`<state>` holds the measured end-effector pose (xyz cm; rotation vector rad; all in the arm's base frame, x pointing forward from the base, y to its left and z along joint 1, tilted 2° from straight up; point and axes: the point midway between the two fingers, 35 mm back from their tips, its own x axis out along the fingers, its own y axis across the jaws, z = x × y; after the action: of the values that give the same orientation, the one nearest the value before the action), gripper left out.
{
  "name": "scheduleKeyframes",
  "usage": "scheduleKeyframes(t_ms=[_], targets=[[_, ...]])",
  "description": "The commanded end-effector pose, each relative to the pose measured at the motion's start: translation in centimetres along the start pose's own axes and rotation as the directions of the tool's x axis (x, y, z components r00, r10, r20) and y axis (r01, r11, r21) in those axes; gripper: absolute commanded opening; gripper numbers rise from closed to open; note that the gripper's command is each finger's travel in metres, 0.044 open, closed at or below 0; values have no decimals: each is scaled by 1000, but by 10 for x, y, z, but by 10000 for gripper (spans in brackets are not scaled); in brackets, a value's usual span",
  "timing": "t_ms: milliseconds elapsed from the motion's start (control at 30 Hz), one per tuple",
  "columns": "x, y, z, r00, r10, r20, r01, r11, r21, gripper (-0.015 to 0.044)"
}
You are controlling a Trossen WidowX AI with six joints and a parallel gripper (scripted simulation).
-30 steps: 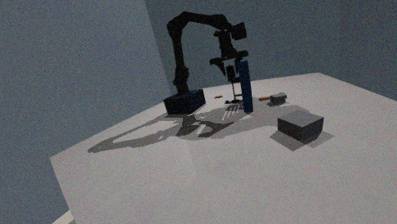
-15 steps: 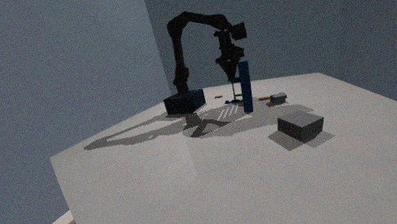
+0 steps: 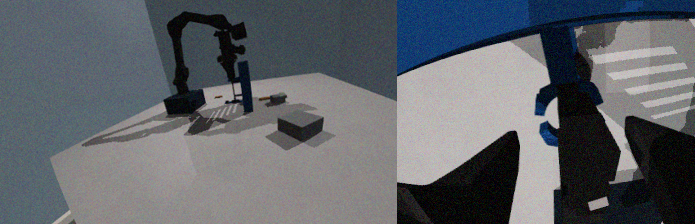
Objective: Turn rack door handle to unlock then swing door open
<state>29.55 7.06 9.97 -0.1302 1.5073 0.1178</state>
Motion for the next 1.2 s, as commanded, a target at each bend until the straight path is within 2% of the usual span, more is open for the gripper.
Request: scheduleKeyframes(t_ms=[0, 267, 600, 967, 1167], targets=[[0, -1, 0, 1000, -4, -1, 4, 977, 213, 292], [0, -1, 0, 1000, -4, -2, 5, 819, 573, 292], [0, -1, 0, 1000, -5, -2, 4, 448, 894, 292], [0, -1, 0, 1000, -5, -3, 3, -72, 997, 292], [0, -1, 0, 1000, -5, -3, 2, -104, 995, 292]])
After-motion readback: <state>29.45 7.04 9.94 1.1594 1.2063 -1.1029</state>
